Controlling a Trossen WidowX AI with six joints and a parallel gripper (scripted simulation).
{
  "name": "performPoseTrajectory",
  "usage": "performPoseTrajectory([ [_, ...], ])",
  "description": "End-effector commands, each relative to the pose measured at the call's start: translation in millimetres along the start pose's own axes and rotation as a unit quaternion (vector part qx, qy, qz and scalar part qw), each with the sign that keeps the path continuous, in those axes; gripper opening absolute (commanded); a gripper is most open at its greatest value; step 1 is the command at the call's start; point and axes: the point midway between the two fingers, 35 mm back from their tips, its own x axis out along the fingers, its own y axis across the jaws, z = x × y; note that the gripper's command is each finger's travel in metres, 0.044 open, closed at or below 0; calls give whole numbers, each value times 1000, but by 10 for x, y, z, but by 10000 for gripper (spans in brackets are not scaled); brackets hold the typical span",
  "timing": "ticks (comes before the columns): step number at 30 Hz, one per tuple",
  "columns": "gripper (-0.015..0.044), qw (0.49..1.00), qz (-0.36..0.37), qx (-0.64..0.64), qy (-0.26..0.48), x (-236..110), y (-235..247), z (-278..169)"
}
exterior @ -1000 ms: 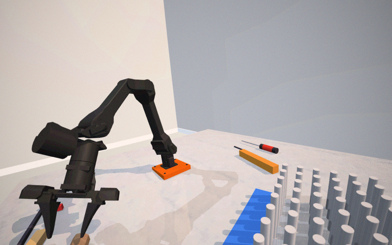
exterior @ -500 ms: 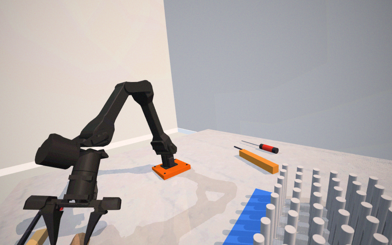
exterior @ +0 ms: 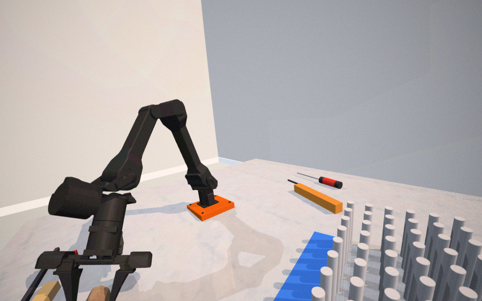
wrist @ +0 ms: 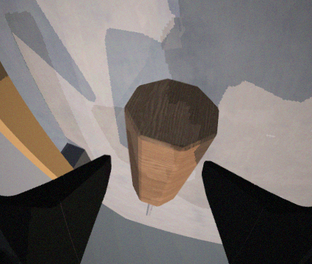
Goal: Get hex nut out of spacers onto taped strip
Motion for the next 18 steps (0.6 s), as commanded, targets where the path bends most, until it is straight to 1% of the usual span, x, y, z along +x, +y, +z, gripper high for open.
performPoseTrajectory([
  [1,228,1000,-3,-1,-1,39,-21,30],
  [2,201,1000,-3,-1,-1,39,-21,30],
  [10,148,1000,-3,-1,-1,39,-21,30],
  [15,17,1000,-2,-1,-1,-83,71,-109],
  [16,0,1000,-2,-1,-1,-121,96,-148],
  [18,0,1000,-2,-1,0,-201,144,-225],
])
